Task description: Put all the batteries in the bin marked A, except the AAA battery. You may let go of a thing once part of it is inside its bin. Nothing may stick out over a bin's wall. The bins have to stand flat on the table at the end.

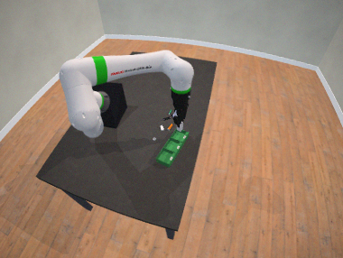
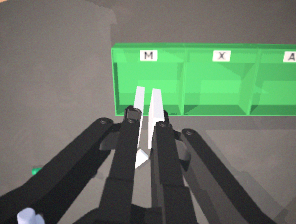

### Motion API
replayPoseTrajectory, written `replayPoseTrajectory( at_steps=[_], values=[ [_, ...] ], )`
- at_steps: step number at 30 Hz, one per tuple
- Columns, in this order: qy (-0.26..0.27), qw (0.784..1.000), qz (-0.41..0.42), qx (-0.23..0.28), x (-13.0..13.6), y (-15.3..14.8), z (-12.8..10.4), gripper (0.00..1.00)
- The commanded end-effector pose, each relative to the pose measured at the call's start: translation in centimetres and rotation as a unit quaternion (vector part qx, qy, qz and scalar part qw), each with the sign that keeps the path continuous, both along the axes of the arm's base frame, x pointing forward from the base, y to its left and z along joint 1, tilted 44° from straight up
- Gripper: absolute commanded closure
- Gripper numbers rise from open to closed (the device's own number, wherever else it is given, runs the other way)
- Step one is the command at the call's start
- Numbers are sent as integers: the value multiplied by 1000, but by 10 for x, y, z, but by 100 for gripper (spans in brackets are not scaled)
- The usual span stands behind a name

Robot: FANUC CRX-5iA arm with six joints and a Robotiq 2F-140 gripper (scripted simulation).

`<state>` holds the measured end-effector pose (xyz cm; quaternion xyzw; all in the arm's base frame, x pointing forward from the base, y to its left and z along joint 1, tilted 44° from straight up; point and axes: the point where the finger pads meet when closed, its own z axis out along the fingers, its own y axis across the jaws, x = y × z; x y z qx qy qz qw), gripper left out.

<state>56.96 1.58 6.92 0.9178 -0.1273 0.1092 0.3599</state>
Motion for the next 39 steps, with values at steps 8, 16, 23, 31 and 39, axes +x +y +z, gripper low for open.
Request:
replayPoseTrajectory(
  at_steps=[8, 16, 23, 31, 39],
  values=[
    [0, 1000, 0, 0, -8, 53, 55, 95],
    [0, 1000, 0, 0, -11, 71, 74, 95],
    [0, 1000, 0, 0, -11, 71, 74, 95],
    [101, 989, 104, -16, -47, 73, 18, 83],
    [173, 969, 176, -28, -78, 75, -32, 83]
  ],
)
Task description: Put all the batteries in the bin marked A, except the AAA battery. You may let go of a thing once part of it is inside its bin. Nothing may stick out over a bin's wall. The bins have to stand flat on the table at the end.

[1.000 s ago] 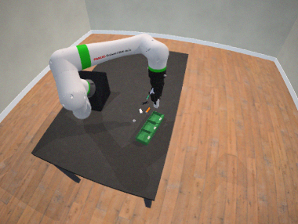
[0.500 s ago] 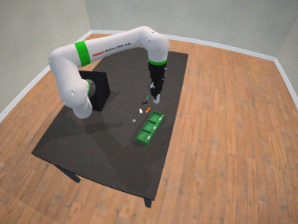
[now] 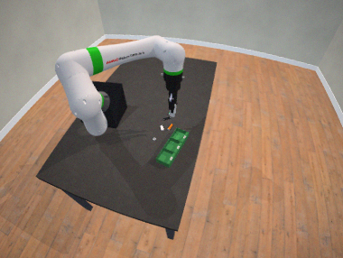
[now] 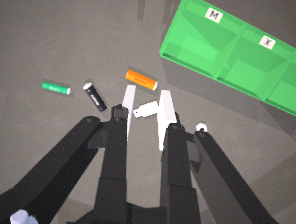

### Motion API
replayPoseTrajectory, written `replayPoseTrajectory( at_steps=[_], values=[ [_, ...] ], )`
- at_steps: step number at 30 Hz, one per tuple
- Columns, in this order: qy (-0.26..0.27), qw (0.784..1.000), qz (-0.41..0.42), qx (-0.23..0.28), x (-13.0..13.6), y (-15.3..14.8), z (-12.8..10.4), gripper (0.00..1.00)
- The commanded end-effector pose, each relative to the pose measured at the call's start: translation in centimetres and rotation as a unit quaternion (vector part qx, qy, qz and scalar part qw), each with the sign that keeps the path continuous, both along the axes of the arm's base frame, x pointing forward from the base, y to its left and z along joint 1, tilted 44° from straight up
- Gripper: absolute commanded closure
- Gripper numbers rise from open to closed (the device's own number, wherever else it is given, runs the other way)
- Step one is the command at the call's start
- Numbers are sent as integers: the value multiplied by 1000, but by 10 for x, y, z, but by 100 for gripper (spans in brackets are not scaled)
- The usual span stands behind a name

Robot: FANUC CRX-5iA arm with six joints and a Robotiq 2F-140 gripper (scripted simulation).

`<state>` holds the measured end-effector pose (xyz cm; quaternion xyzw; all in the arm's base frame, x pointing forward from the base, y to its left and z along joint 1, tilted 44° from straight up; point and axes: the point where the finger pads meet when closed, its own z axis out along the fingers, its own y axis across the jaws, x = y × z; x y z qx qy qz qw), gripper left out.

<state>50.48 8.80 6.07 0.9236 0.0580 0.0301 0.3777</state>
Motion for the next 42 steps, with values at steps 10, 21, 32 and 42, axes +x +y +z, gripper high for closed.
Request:
replayPoseTrajectory(
  at_steps=[10, 21, 32, 42],
  values=[
    [142, 978, 149, -21, -53, 5, -86, 83],
    [214, 949, 228, -29, -64, 10, -101, 83],
    [214, 949, 228, -29, -60, 6, -97, 83],
    [214, 949, 228, -29, -60, 6, -96, 83]
  ],
)
